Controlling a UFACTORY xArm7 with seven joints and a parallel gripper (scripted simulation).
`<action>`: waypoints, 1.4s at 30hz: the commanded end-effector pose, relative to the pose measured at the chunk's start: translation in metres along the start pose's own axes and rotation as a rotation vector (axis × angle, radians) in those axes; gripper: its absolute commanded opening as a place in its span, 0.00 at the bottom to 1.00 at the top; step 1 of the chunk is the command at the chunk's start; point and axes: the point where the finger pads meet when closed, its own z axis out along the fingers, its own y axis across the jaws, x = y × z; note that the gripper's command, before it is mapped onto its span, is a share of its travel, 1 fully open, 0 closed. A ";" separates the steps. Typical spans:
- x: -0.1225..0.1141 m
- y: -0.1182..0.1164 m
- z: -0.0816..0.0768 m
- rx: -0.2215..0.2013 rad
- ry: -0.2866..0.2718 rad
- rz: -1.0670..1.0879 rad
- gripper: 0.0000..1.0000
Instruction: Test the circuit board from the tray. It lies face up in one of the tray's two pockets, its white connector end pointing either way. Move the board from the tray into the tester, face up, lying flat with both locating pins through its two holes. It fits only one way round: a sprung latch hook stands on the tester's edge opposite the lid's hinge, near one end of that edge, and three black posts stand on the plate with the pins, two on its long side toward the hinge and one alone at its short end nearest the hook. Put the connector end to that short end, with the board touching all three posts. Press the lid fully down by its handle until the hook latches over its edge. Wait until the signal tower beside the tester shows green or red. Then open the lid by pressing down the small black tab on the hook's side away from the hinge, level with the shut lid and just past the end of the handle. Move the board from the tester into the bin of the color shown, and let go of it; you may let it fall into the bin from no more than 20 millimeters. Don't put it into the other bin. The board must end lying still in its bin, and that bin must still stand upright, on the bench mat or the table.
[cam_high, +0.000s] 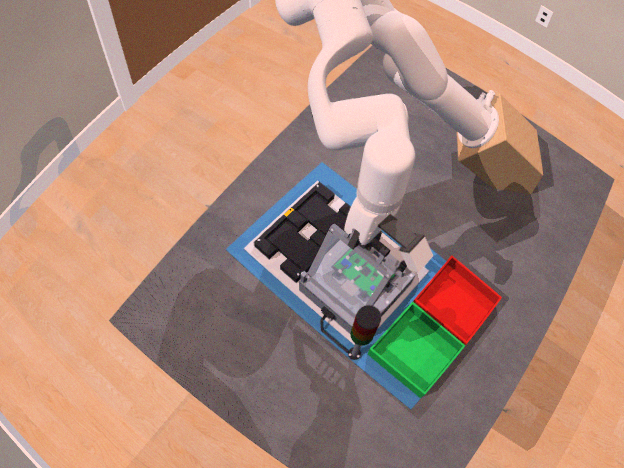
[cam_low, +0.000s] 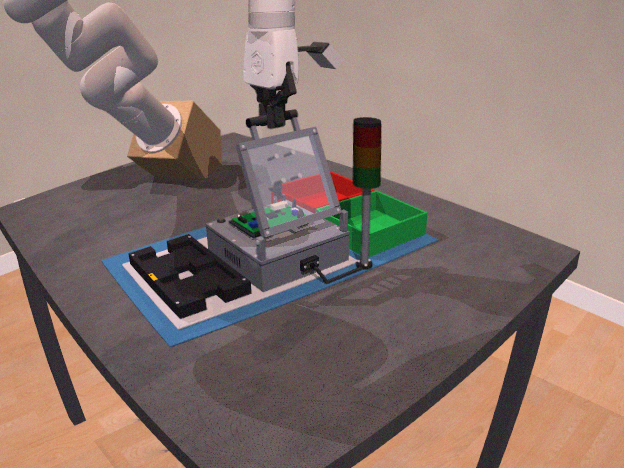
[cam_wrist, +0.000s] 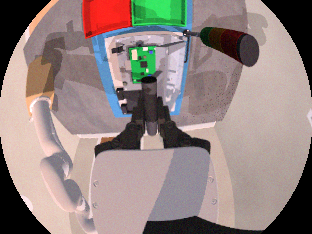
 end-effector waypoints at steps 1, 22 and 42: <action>0.001 -0.015 0.006 -0.006 0.005 -0.001 0.00; 0.001 -0.068 0.057 -0.006 0.005 -0.001 0.00; 0.001 -0.094 0.115 -0.006 0.005 -0.001 0.00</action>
